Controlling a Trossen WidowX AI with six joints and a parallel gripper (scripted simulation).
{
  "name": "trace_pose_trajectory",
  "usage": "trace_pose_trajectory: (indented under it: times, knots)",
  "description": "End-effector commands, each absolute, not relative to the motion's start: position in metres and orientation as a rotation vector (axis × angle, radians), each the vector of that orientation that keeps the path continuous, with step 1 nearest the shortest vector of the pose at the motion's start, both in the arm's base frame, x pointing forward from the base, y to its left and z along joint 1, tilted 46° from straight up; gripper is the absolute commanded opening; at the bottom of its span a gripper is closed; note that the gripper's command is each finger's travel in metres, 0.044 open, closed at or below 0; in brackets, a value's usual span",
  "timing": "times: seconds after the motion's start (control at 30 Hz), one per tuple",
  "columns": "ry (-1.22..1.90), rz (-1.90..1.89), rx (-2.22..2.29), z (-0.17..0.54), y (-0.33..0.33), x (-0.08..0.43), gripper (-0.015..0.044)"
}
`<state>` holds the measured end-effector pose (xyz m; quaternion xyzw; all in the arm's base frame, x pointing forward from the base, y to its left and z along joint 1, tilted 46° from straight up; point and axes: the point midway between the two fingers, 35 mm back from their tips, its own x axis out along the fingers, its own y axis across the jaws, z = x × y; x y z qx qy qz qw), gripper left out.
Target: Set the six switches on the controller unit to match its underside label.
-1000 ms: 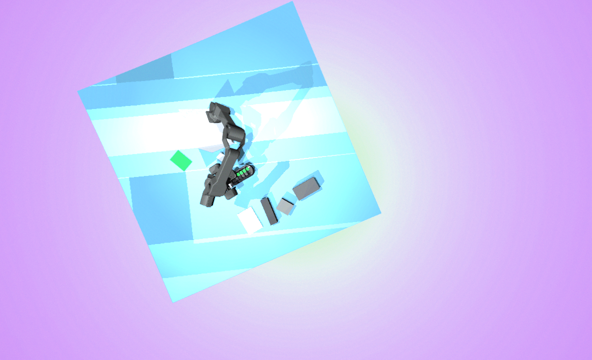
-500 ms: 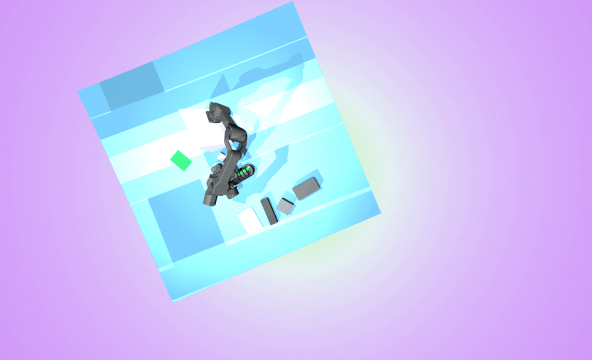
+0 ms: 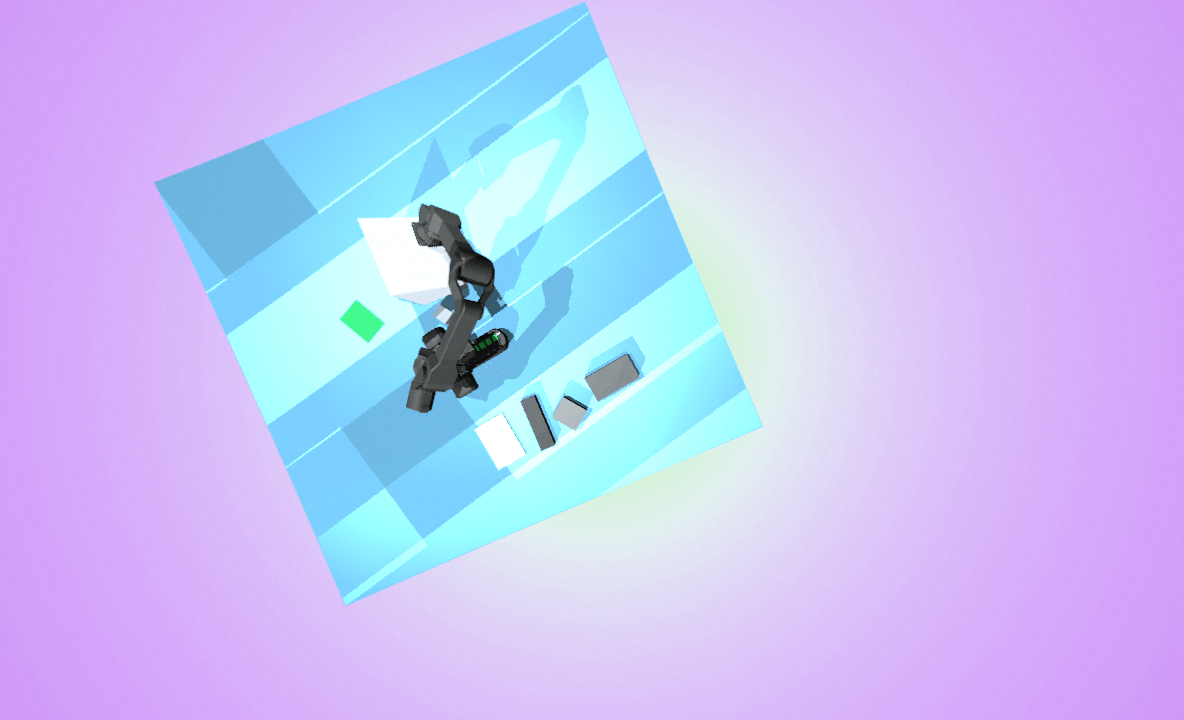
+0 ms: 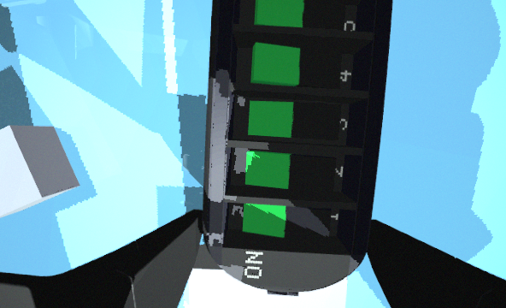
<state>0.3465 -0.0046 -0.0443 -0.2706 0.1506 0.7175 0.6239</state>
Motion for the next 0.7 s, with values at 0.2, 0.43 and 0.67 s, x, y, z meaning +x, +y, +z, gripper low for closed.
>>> trace_pose_trajectory:
  times: [0.2, 0.43, 0.67]
  knots:
    - [0.346, 1.645, -0.615, -0.041, -0.005, 0.346, 0.0336]
    - [0.349, 1.644, -0.618, -0.039, -0.006, 0.346, 0.0336]
    - [0.355, 1.642, -0.624, -0.034, -0.009, 0.346, 0.0336]
